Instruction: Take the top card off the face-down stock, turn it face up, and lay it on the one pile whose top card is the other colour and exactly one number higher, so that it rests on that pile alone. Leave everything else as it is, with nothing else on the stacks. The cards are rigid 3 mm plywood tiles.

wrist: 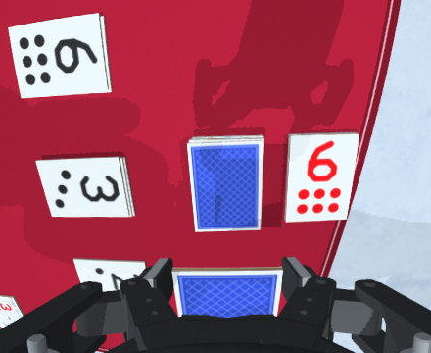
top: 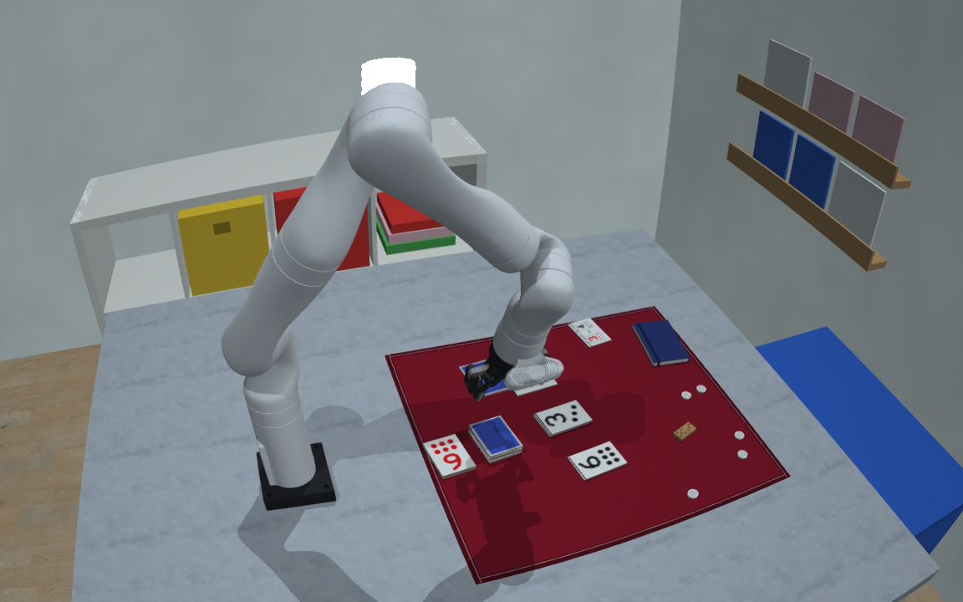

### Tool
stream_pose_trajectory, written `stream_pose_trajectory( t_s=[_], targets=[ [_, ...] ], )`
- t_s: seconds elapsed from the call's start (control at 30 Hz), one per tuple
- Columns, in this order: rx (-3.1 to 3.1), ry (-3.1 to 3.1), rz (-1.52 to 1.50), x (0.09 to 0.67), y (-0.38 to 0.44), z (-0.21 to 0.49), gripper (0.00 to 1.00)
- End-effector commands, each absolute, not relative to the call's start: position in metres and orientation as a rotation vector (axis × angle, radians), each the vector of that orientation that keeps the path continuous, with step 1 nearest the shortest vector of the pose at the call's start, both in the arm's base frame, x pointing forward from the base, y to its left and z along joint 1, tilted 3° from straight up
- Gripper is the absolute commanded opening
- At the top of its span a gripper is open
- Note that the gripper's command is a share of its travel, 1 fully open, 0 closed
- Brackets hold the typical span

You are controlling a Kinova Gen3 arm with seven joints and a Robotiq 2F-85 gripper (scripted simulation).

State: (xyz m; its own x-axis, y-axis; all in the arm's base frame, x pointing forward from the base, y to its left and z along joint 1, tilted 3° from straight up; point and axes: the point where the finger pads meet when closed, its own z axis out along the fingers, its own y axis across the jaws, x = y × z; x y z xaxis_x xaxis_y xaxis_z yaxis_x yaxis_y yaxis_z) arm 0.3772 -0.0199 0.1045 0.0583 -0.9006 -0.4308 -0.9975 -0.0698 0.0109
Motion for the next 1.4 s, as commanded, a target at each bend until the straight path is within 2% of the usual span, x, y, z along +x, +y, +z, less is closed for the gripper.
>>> stream_pose_trajectory(
  t_s=[0.0, 0.53, 1.37],
  targets=[
    [-2.074, 1.898, 0.475, 0.374, 0.0, 0.107, 0.71],
    [-2.074, 1.898, 0.475, 0.368, 0.057, 0.111, 0.71],
    [-2.074, 1.898, 0.475, 0.368, 0.061, 0.105, 0.71]
  ],
)
